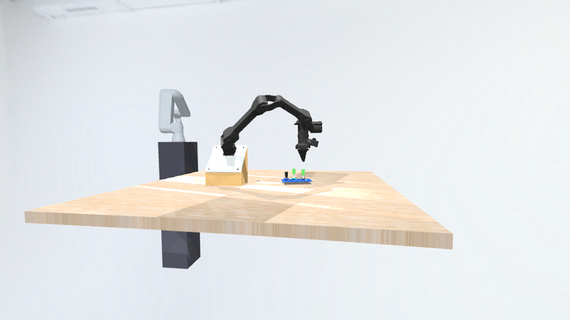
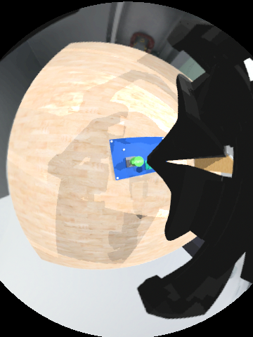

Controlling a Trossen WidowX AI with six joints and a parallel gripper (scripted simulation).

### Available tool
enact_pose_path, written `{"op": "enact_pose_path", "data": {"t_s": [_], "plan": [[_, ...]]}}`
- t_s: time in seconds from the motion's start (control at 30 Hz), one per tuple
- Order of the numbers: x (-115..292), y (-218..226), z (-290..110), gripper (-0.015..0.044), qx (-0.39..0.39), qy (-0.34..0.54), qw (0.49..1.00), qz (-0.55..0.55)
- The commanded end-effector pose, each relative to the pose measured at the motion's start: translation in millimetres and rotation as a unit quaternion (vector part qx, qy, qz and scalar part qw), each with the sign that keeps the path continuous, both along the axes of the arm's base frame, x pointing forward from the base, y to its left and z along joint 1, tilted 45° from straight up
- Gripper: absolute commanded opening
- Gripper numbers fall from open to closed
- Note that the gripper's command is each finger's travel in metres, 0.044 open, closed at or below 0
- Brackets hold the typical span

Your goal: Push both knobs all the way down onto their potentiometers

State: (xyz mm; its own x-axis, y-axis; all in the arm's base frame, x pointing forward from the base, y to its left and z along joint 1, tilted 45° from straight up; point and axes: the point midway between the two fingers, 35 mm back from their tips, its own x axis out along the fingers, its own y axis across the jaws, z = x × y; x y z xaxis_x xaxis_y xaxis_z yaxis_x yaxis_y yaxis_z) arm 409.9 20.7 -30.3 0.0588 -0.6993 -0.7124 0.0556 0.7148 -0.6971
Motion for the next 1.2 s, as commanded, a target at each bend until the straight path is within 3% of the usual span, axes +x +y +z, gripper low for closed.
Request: {"op": "enact_pose_path", "data": {"t_s": [0.0,1.17], "plan": [[-1,-11,-12,0.0,-0.001,0.005,1.0,-0.005],[0,-25,-26,0.0,-0.001,0.005,1.0,-0.005]]}}
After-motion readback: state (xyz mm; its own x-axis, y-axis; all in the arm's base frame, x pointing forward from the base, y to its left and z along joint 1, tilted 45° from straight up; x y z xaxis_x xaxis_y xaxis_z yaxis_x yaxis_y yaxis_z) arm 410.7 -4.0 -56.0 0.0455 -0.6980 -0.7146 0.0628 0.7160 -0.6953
